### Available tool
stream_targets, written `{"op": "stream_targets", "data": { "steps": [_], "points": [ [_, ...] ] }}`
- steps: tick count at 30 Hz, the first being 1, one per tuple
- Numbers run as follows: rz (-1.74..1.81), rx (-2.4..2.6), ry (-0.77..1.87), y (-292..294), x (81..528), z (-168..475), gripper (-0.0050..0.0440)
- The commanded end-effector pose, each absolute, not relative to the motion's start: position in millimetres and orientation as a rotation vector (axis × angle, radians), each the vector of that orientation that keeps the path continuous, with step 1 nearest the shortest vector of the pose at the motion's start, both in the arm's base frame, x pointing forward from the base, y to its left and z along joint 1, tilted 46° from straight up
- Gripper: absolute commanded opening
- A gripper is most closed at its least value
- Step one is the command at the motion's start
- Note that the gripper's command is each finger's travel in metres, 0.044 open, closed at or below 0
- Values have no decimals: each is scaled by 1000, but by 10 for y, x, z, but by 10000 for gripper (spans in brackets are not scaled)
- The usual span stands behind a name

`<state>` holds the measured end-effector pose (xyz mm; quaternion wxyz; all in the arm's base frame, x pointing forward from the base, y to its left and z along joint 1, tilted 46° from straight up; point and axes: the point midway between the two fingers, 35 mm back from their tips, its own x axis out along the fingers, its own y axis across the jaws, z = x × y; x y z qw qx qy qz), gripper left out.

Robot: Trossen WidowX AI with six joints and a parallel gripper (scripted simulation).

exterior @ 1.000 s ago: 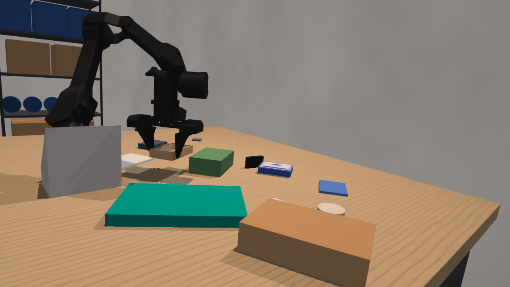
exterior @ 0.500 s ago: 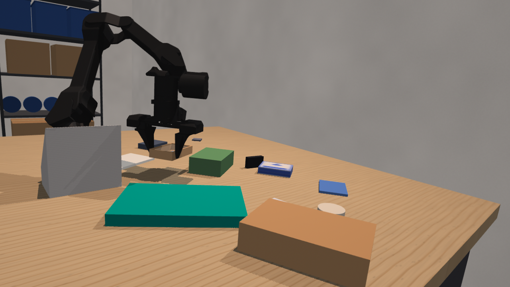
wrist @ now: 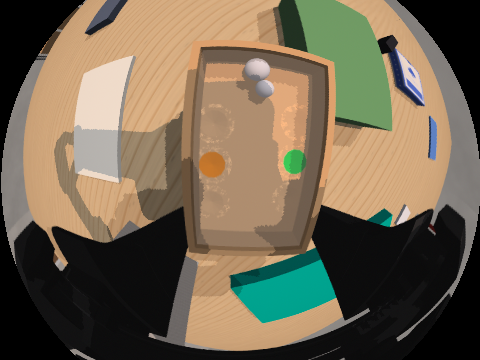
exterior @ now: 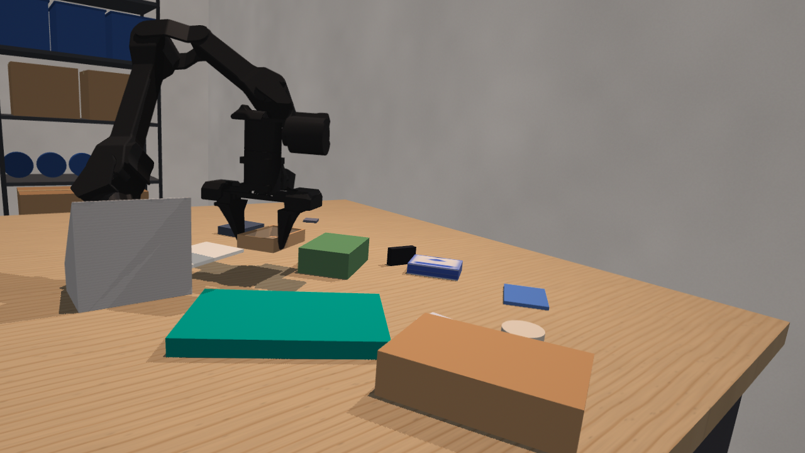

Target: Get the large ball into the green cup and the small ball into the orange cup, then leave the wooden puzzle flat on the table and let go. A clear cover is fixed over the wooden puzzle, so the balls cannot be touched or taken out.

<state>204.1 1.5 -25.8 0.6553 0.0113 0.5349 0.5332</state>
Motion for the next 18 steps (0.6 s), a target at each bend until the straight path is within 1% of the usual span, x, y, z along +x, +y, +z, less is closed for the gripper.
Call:
{"op": "stream_targets", "data": {
  "steps": [1, 18],
  "points": [
    [1208, 39, 1198, 27, 2021, -266, 0],
    [1262, 83, 1196, 21, 2029, -279, 0]
  ]
}}
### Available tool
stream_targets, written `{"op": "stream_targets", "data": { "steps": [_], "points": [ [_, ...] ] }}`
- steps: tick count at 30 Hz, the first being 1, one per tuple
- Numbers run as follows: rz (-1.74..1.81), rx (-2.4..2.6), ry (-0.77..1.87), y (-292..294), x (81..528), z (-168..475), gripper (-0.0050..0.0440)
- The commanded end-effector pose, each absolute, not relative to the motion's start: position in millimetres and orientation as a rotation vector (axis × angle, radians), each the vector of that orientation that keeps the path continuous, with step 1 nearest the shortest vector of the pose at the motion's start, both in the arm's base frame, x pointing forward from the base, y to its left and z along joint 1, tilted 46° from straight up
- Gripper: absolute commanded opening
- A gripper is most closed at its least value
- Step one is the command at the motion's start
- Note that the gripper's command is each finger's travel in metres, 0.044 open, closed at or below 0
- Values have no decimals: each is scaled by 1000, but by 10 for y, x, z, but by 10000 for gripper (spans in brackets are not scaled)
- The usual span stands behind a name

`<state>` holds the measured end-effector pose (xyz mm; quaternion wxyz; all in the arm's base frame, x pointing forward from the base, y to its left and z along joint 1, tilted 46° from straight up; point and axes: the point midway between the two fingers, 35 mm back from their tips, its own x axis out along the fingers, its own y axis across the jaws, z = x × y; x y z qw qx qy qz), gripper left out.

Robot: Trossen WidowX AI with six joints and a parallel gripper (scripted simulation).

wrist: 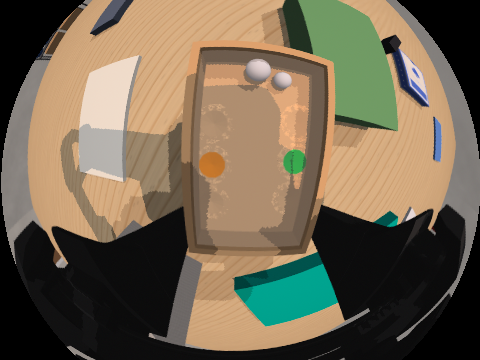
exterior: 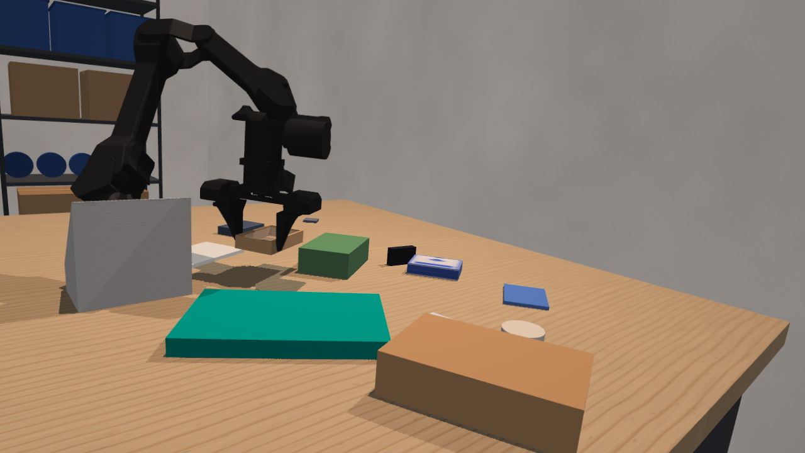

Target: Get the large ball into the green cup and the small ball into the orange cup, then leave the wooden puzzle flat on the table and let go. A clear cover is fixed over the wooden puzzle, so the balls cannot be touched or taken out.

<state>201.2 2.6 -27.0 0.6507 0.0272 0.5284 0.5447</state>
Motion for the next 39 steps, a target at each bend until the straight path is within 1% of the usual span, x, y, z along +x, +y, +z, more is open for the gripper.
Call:
{"op": "stream_targets", "data": {
  "steps": [1, 22, 35, 39],
  "points": [
    [1272, 91, 1197, 20, 2030, -281, 0],
    [1437, 218, 1206, 1, 2063, -315, 0],
    [1519, 112, 1415, -25, 2140, -251, 0],
    [1521, 103, 1427, -26, 2145, -247, 0]
  ]
}}
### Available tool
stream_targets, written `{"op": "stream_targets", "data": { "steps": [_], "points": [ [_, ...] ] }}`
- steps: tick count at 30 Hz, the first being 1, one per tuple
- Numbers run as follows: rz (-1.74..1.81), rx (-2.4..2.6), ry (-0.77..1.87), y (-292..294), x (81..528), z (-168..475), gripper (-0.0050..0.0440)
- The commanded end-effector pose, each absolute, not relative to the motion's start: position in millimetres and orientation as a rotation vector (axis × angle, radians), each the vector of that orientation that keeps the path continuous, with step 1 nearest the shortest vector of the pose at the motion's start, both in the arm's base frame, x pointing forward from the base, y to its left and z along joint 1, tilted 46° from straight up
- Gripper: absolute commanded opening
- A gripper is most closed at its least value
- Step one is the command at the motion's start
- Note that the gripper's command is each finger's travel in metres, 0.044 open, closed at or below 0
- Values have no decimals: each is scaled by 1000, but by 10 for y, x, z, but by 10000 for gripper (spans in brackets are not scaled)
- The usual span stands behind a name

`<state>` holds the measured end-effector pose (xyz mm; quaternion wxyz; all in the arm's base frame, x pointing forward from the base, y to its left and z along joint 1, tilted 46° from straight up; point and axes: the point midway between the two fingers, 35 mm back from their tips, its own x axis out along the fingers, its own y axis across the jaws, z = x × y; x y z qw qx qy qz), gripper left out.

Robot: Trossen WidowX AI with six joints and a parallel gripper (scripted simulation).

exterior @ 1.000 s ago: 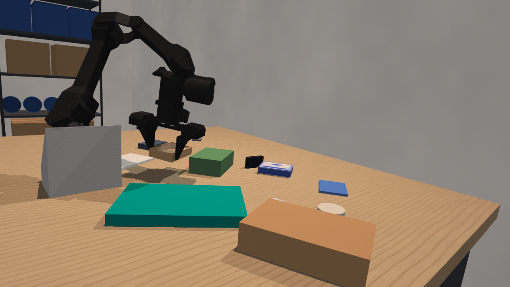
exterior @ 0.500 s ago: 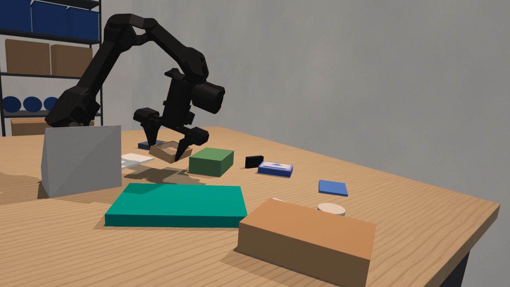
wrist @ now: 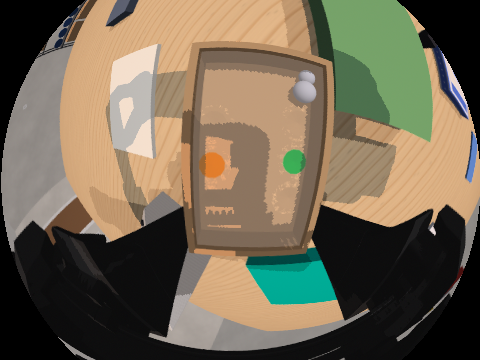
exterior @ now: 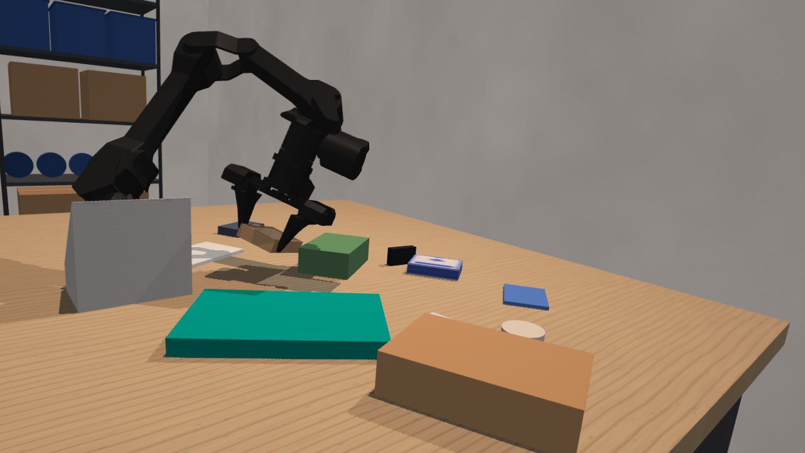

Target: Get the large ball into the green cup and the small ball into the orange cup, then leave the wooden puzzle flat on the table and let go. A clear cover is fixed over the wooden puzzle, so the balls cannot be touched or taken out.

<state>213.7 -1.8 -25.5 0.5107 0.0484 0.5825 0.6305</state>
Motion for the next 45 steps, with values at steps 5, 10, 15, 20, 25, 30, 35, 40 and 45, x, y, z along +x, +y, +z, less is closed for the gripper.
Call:
{"op": "stream_targets", "data": {
  "steps": [5, 10, 15, 20, 25, 30, 35, 40, 45],
  "points": [
    [1509, 100, 1420, -25, 2140, -247, 0],
    [1479, 96, 1396, -21, 2127, -249, 0],
    [1429, 89, 1355, -13, 2105, -253, 0],
    [1398, 84, 1331, -8, 2093, -256, 0],
    [1347, 76, 1292, 1, 2073, -262, 0],
    [1295, 66, 1255, 10, 2054, -269, 0],
    [1265, 59, 1233, 16, 2042, -271, 0],
    [1215, 43, 1203, 26, 2025, -272, 0],
    [1168, 27, 1173, 36, 2009, -271, 0]
  ]
}}
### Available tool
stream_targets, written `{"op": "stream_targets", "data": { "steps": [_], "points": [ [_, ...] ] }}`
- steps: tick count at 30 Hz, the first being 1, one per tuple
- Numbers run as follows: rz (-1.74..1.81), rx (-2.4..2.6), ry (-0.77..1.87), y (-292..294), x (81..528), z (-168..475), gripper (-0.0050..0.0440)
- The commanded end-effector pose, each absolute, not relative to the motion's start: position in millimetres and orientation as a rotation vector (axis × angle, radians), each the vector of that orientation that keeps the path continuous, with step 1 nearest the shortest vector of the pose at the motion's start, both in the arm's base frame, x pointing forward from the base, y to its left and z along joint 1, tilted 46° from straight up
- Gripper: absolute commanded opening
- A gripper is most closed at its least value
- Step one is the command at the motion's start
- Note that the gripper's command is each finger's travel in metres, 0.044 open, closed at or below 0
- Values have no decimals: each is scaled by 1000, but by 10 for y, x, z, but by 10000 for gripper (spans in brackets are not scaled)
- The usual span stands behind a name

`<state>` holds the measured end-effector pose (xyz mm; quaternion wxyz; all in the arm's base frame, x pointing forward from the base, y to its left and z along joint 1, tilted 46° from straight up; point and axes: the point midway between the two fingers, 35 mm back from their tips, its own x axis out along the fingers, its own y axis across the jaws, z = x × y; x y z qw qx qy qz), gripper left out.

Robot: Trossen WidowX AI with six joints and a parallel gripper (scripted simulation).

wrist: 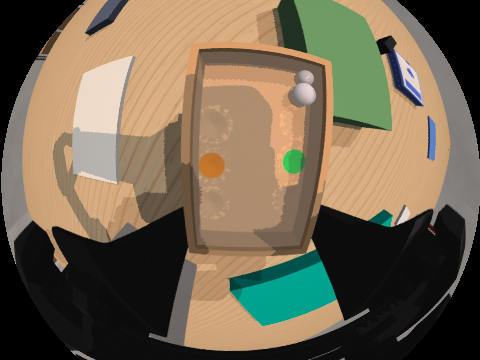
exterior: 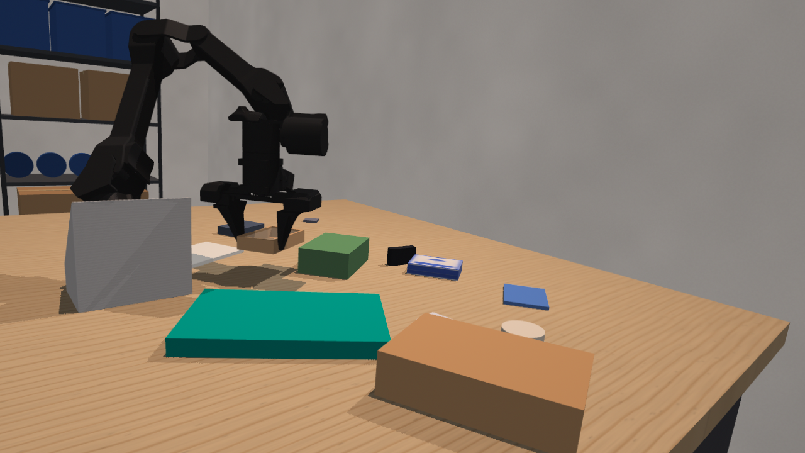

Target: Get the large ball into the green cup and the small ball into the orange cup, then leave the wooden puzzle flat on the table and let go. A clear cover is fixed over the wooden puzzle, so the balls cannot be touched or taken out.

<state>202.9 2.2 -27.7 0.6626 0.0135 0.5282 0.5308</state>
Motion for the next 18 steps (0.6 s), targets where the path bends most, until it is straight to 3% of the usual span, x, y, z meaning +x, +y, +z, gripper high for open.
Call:
{"op": "stream_targets", "data": {
  "steps": [1, 18],
  "points": [
    [1160, 24, 1169, 37, 2006, -270, 0],
    [1232, 78, 1174, 27, 2019, -282, 0]
  ]
}}
